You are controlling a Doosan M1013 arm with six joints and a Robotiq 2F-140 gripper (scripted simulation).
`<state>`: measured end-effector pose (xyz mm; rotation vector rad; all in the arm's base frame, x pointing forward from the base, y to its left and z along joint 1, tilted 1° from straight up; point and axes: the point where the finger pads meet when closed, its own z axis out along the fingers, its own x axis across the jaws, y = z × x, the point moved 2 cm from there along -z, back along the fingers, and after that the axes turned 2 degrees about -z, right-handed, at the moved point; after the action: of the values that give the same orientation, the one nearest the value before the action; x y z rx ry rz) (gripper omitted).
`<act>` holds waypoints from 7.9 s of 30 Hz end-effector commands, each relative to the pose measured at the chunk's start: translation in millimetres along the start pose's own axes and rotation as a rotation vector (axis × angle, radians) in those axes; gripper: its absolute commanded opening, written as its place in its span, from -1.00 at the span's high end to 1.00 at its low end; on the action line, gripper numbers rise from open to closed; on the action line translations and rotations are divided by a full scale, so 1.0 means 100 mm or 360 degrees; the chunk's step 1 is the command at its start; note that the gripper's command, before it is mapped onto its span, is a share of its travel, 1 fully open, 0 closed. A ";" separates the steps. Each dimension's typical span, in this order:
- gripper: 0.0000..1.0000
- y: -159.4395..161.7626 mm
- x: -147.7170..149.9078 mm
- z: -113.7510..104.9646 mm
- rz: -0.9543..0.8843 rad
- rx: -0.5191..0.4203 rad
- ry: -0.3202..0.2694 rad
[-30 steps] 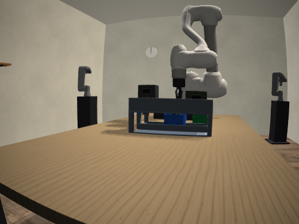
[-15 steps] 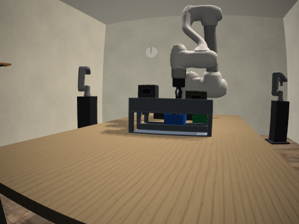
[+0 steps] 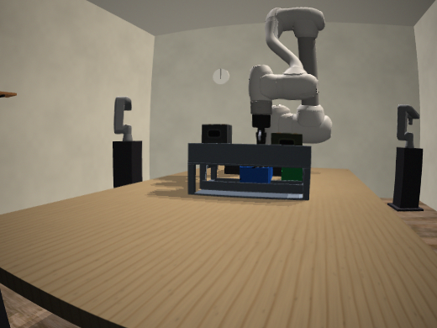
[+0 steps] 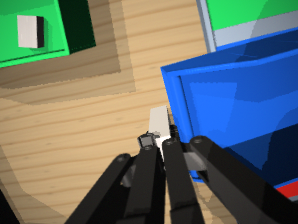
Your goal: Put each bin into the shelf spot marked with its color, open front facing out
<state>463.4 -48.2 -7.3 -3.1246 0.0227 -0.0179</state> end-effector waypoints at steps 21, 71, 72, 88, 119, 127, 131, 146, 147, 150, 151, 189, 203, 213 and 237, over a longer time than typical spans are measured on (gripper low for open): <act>0.80 0.00 0.01 0.00 0.0000 0.0000 0.0000; 0.80 0.01 0.22 0.00 0.0000 0.0000 0.0000; 0.80 0.01 0.22 0.00 0.0000 0.0000 0.0000; 0.80 0.01 0.33 0.00 0.0000 0.0000 0.0000; 0.80 0.02 0.52 0.00 0.0000 0.0000 0.0000; 0.80 0.02 0.55 0.00 0.0000 0.0000 0.0000; 0.80 0.02 0.57 0.00 0.0000 0.0000 0.0000; 0.80 0.02 0.61 0.00 0.0000 0.0000 0.0000; 0.80 0.02 0.61 0.00 0.0000 0.0000 0.0000; 0.80 0.02 0.62 0.00 0.0000 0.0000 0.0000; 0.80 0.02 0.62 0.00 0.0000 0.0000 0.0000; 0.80 0.02 0.64 0.00 0.0000 0.0000 0.0000; 0.80 0.02 0.55 -0.09 0.0000 0.0000 0.0000; 0.80 0.02 0.46 -0.18 0.0000 0.0000 0.0000; 0.80 0.01 0.44 -0.44 0.0000 0.0000 0.0000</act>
<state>506.6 -51.0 31.3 -3.1246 0.0227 -0.0181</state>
